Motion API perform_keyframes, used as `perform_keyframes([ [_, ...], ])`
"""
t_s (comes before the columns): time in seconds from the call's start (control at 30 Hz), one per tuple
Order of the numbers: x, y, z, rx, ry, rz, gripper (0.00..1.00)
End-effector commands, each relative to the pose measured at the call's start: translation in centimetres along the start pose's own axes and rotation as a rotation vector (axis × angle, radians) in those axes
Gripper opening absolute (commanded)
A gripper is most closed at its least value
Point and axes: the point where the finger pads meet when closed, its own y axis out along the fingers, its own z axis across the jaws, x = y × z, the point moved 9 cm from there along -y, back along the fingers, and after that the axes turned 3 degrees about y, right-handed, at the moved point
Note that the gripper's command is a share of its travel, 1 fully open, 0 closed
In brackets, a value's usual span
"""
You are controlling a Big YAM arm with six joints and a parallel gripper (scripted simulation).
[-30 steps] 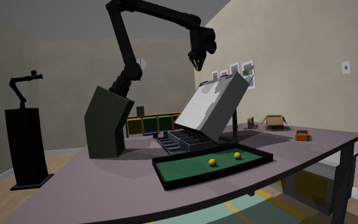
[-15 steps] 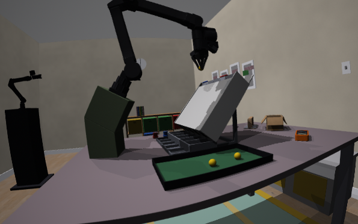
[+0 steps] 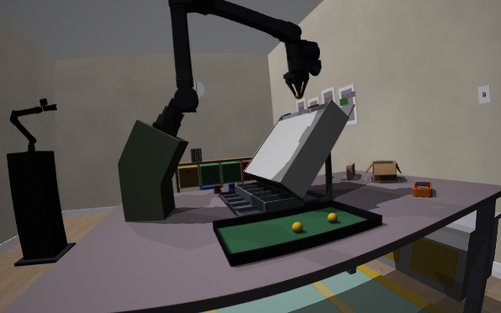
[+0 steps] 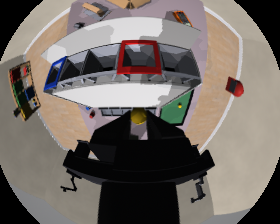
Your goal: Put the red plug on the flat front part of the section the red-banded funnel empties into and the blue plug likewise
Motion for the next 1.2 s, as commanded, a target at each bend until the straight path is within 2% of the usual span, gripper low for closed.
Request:
perform_keyframes([
  [0.0, 2.3, -1.0, 0.2, 0.002, 0.008, -0.012, 0.00],
  [0.27, 6.7, -0.8, 0.5, 0.003, 0.008, -0.011, 0.00],
  [0.5, 9.2, -0.7, 0.5, 0.002, 0.010, -0.010, 0.00],
  [0.83, 10.2, -0.7, 0.5, 0.001, 0.009, -0.010, 0.00],
  [0.97, 9.6, 0.1, 0.6, 0.003, 0.007, 0.012, 0.00],
  [1.17, 9.6, 0.1, 0.6, 0.003, 0.007, 0.012, 0.00],
])
